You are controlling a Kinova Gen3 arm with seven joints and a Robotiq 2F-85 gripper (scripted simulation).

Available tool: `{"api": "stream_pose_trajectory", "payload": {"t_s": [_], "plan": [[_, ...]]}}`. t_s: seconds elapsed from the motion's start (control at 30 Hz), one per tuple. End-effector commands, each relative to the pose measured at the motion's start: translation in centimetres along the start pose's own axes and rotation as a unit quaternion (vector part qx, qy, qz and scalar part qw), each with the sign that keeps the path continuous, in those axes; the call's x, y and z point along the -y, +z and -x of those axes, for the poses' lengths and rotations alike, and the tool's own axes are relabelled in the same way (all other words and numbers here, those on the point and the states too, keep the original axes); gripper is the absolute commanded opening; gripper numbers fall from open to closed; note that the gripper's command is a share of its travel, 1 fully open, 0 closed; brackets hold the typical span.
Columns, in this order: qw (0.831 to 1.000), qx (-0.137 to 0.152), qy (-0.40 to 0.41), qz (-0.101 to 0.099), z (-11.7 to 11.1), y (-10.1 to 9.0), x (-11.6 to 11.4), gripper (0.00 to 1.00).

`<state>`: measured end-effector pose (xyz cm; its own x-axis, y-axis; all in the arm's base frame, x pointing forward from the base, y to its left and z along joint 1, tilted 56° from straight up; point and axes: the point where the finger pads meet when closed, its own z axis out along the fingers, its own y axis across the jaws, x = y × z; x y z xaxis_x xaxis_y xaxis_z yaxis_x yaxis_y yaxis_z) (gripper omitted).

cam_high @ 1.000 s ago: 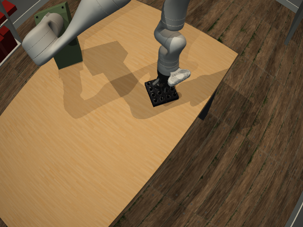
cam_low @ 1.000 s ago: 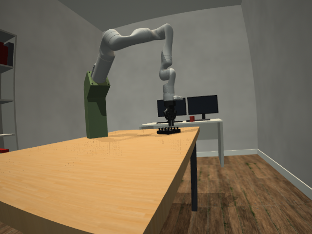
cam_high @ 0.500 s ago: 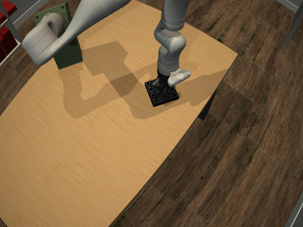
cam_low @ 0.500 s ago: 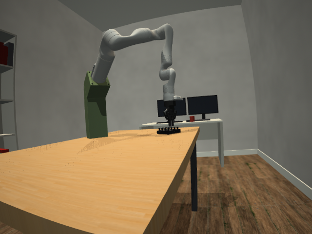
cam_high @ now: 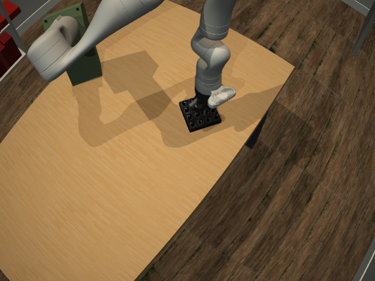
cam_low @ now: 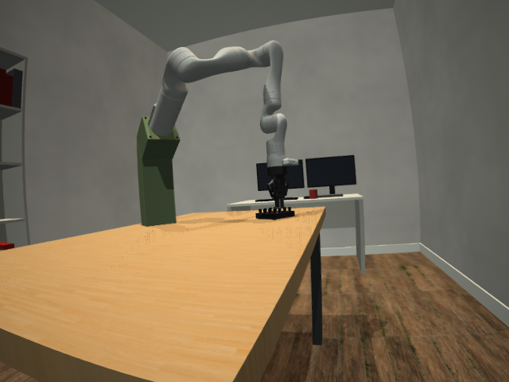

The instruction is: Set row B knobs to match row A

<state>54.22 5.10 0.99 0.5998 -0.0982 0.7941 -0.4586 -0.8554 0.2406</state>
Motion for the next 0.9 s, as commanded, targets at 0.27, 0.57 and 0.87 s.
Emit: {"api": "stream_pose_trajectory", "payload": {"t_s": [0.27, 0.57, 0.87], "plan": [[1.0, 0.0, 0.0, 0.001, 0.0, 0.56, -0.07, 0.19], [1.0, 0.0, 0.0, 0.001, 0.0, 0.56, -0.07, 0.19], [1.0, 0.0, 0.0, 0.001, 0.0, 0.56, -0.07, 0.19]]}}
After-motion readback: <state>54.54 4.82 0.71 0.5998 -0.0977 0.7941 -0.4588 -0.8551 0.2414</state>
